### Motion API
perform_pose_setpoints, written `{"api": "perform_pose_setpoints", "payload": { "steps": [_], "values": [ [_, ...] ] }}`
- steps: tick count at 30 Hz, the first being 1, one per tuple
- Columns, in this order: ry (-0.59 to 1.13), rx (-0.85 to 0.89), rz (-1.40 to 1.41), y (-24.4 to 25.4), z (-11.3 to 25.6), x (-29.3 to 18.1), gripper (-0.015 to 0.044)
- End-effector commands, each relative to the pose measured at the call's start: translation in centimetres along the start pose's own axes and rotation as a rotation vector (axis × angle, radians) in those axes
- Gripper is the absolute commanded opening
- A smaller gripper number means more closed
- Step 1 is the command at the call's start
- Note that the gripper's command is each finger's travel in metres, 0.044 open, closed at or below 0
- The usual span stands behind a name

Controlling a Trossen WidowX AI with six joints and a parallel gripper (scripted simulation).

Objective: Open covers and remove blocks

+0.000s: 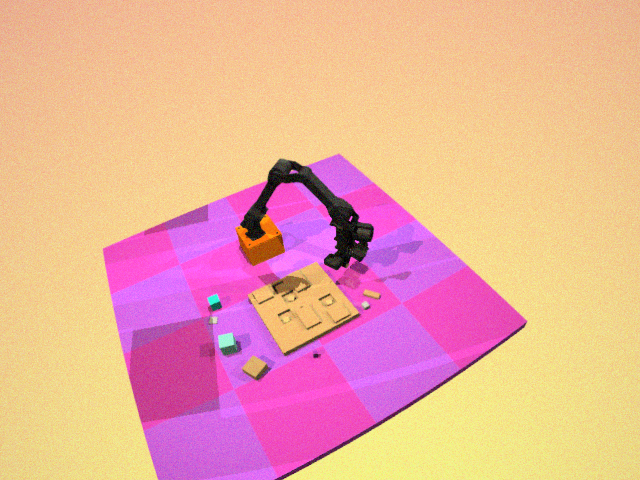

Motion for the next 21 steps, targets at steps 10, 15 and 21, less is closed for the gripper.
{"api": "perform_pose_setpoints", "payload": {
  "steps": [10, 15, 21],
  "values": [
    [0.000, 0.002, -0.004, -0.1, -2.0, -0.2, 0.0080],
    [0.000, 0.002, -0.004, -0.1, -2.8, -0.3, 0.0080],
    [0.001, 0.000, 0.000, -0.1, -2.9, -0.3, 0.0159]
  ]
}}
Point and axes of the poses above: the point midway between the two fingers, 35 mm back from their tips, its own z axis back along the fingers, its own y axis across the jaws, x = y × z, the point moved 9 cm from there along z, back along the fingers, and after that the axes turned 6 degrees about -z, right-handed, at the moved point
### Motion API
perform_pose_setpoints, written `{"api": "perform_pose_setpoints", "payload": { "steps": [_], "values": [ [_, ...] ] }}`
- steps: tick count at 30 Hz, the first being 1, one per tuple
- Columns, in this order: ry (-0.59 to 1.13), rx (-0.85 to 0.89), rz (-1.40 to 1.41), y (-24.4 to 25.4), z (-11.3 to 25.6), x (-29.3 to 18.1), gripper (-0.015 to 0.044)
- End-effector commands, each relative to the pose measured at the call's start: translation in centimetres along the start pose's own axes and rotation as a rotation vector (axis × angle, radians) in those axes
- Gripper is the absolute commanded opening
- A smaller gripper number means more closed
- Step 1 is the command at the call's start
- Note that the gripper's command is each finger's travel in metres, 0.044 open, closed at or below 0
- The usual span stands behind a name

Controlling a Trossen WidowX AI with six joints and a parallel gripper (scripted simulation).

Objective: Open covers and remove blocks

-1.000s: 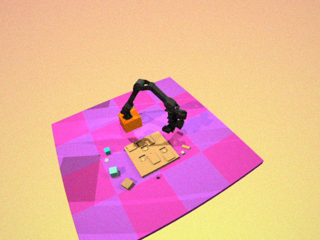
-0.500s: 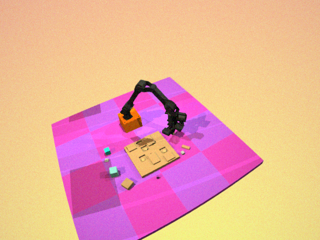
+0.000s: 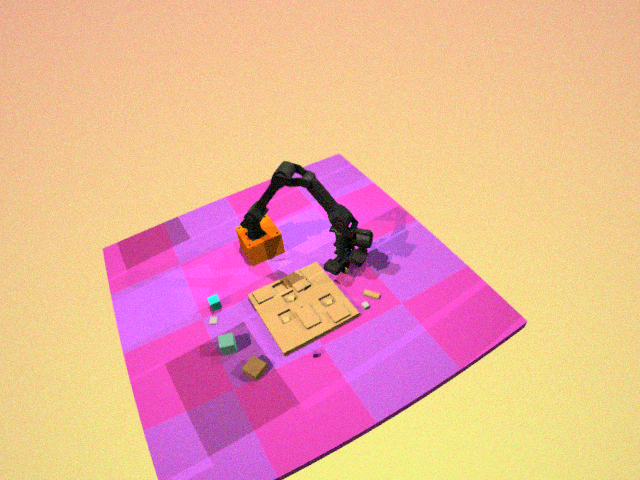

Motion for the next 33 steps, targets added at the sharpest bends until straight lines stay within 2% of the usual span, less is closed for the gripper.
{"api": "perform_pose_setpoints", "payload": {
  "steps": [1, 11, 33],
  "values": [
    [0.000, 0.000, 0.000, 0.0, 0.1, 0.0, 0.0185],
    [-0.001, 0.000, -0.001, 0.0, 0.2, 0.0, 0.0440],
    [-0.002, 0.002, -0.004, 0.0, 6.9, 0.1, 0.0440]
  ]
}}
Point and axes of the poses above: the point midway between the two fingers, 35 mm back from their tips, its own z axis back along the fingers, its own y axis across the jaws, x = y × z, the point moved 9 cm from there along z, back along the fingers, and after that the axes turned 6 degrees about -z, right-handed, at the moved point
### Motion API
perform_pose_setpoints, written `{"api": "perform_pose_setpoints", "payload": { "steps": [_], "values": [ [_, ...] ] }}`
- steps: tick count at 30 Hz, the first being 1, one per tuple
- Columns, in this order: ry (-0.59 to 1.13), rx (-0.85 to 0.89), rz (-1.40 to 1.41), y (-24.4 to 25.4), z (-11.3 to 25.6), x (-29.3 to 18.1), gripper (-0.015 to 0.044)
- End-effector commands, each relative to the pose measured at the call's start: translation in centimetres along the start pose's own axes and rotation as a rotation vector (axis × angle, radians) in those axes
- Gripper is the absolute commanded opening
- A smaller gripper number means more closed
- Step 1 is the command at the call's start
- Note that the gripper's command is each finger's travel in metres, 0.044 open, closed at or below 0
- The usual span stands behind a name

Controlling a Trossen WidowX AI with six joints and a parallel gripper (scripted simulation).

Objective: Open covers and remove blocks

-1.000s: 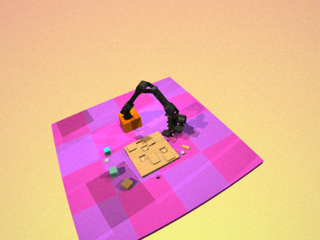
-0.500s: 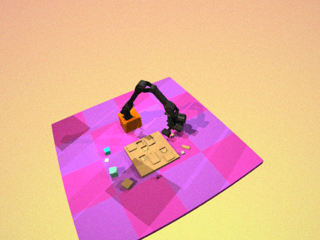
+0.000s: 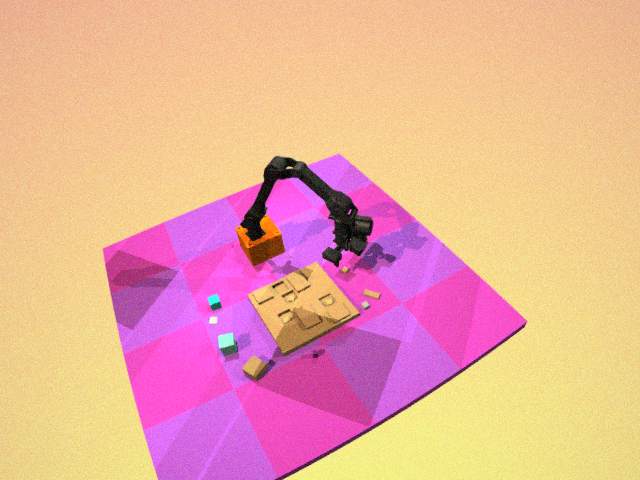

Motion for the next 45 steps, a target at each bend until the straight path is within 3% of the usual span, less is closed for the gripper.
{"api": "perform_pose_setpoints", "payload": {
  "steps": [1, 4, 21, 45],
  "values": [
    [-0.008, 0.005, -0.002, 0.0, 1.3, 0.0, 0.0440],
    [-0.008, 0.005, -0.001, 0.0, 1.8, 0.0, 0.0440],
    [-0.016, -0.031, 0.643, -8.7, 1.7, 0.2, 0.0000],
    [0.015, -0.020, 1.866, -21.8, 1.8, -4.1, 0.0000]
  ]
}}
Point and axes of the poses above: the point midway between the two fingers, 35 mm back from their tips, its own z axis back along the fingers, its own y axis across the jaws, x = y × z, the point moved 9 cm from there along z, back along the fingers, and after that the axes turned 6 degrees about -z, right-handed, at the moved point
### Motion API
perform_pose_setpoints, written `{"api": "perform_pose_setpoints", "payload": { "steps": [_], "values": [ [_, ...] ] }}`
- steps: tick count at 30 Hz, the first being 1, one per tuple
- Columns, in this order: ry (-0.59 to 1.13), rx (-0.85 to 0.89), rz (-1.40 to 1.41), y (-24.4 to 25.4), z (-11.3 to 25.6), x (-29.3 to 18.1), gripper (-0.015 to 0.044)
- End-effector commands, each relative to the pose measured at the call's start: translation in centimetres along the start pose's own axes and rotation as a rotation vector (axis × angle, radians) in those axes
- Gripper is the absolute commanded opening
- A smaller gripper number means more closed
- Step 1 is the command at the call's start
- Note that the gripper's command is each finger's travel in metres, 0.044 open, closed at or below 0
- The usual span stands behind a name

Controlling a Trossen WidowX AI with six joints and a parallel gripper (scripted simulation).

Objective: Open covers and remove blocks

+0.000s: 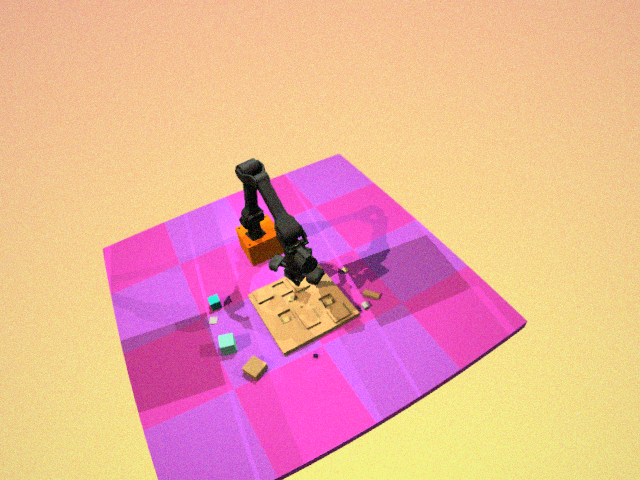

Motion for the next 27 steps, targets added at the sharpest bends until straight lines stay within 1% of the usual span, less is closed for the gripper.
{"api": "perform_pose_setpoints", "payload": {
  "steps": [1, 4, 6, 13, 23, 27],
  "values": [
    [-0.004, -0.004, 0.177, 1.2, 0.1, -1.3, 0.0000],
    [-0.007, -0.004, 0.332, 2.3, 0.0, -2.4, 0.0000],
    [-0.007, -0.004, 0.367, 2.6, 0.0, -2.6, 0.0000],
    [-0.007, -0.004, 0.367, 2.5, -0.4, -2.6, 0.0000],
    [-0.008, -0.003, 0.367, 2.6, -4.7, -2.3, 0.0000],
    [-0.008, -0.003, 0.367, 2.6, -5.1, -2.3, 0.0000]
  ]
}}
Point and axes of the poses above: the point midway between the two fingers, 35 mm back from their tips, its own z axis back along the fingers, its own y axis across the jaws, x = y × z, the point moved 9 cm from there along z, back along the fingers, and after that the axes turned 6 degrees about -z, right-handed, at the moved point
